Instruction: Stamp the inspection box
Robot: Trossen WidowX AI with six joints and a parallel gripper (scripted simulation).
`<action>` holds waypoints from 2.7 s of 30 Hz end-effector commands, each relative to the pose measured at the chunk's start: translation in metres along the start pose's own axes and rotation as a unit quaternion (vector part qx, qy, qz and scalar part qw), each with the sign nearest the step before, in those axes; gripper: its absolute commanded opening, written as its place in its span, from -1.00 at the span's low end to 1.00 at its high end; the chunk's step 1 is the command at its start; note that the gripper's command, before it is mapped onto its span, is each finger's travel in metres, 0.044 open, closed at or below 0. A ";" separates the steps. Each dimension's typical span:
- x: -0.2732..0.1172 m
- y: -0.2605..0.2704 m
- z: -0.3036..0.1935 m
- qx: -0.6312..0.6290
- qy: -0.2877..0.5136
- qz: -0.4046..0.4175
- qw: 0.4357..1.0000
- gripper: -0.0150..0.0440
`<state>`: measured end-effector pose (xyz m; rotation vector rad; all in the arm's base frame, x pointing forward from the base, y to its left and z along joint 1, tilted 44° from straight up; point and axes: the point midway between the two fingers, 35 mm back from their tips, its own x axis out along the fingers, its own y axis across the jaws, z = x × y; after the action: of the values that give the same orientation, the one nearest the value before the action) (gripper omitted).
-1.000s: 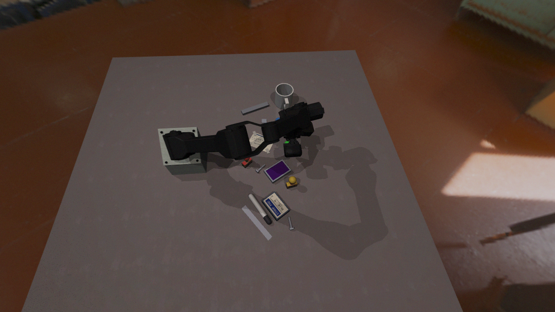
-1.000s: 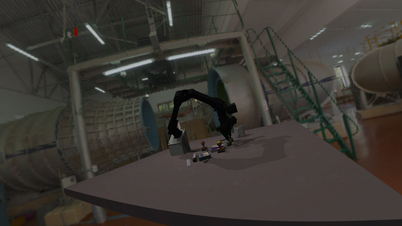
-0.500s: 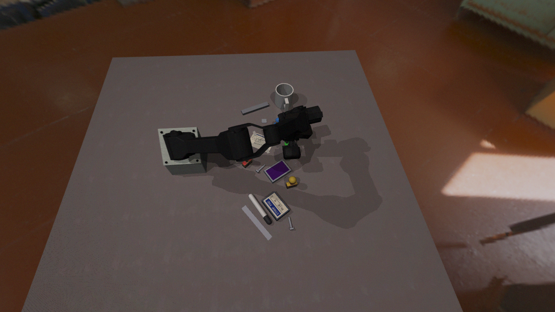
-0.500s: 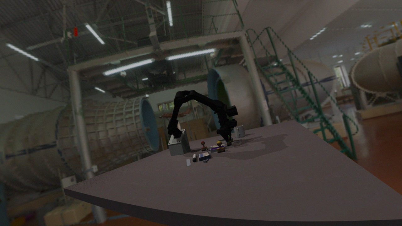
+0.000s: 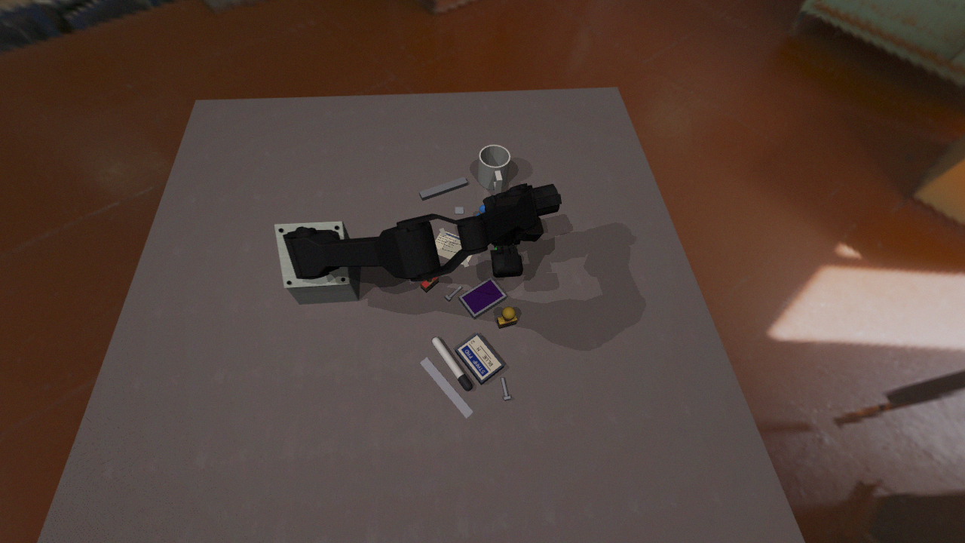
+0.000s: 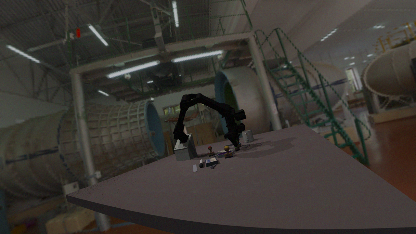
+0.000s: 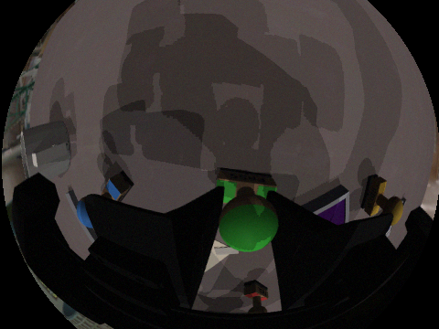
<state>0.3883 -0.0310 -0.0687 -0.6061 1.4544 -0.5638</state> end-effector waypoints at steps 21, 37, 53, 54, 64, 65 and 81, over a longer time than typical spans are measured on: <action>-0.007 0.000 0.001 0.000 0.000 0.001 1.000 -0.49; -0.015 0.001 0.001 0.000 0.000 0.001 1.000 -0.49; -0.023 0.001 0.002 0.000 0.000 0.002 1.000 -0.49; -0.023 0.001 0.002 0.000 0.000 0.002 1.000 -0.49; -0.028 0.002 0.002 0.000 0.000 0.002 1.000 -0.49; -0.029 0.002 0.002 0.000 0.000 0.002 1.000 -0.49; -0.037 0.002 0.002 0.000 0.000 0.003 1.000 -0.49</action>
<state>0.3891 -0.0058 -0.0442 -0.6092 1.4529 -0.5603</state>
